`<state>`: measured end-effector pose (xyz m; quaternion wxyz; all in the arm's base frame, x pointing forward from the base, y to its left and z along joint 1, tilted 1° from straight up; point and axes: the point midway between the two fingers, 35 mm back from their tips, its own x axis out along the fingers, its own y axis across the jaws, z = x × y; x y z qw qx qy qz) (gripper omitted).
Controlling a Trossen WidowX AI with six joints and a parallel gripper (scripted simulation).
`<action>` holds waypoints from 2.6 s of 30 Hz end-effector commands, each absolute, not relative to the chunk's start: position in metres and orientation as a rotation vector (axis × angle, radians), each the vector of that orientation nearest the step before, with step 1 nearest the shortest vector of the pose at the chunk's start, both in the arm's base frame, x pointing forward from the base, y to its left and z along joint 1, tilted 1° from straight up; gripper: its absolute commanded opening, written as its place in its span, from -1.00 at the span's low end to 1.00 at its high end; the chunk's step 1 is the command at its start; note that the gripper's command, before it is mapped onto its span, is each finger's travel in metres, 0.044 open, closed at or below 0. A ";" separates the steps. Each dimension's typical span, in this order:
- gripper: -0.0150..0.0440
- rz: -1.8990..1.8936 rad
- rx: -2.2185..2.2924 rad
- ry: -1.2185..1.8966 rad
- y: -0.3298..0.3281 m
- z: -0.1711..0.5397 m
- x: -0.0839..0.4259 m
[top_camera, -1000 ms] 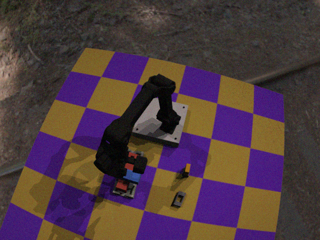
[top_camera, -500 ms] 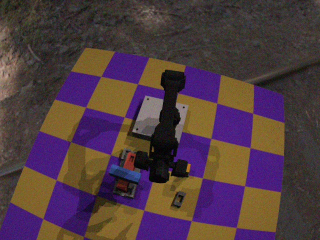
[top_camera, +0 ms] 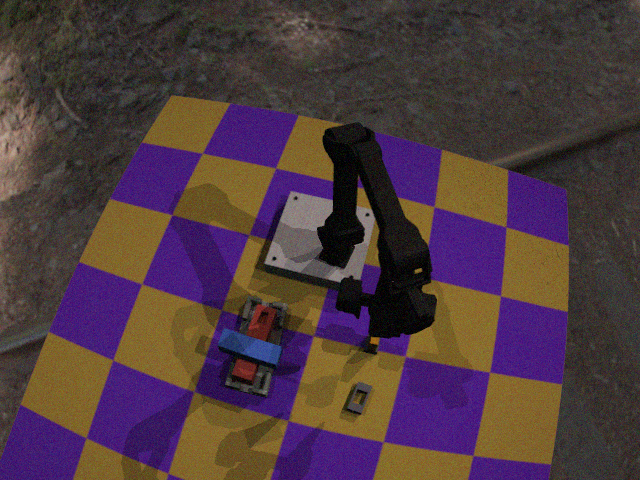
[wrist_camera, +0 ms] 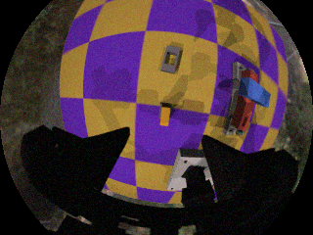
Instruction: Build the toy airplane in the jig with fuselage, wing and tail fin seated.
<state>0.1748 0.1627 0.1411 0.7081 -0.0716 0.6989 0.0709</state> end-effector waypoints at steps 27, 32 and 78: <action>1.00 0.151 -0.154 1.559 0.164 0.053 0.171; 1.00 0.151 -0.154 1.559 0.164 0.045 0.171; -0.49 0.151 -0.154 1.559 0.164 0.020 0.171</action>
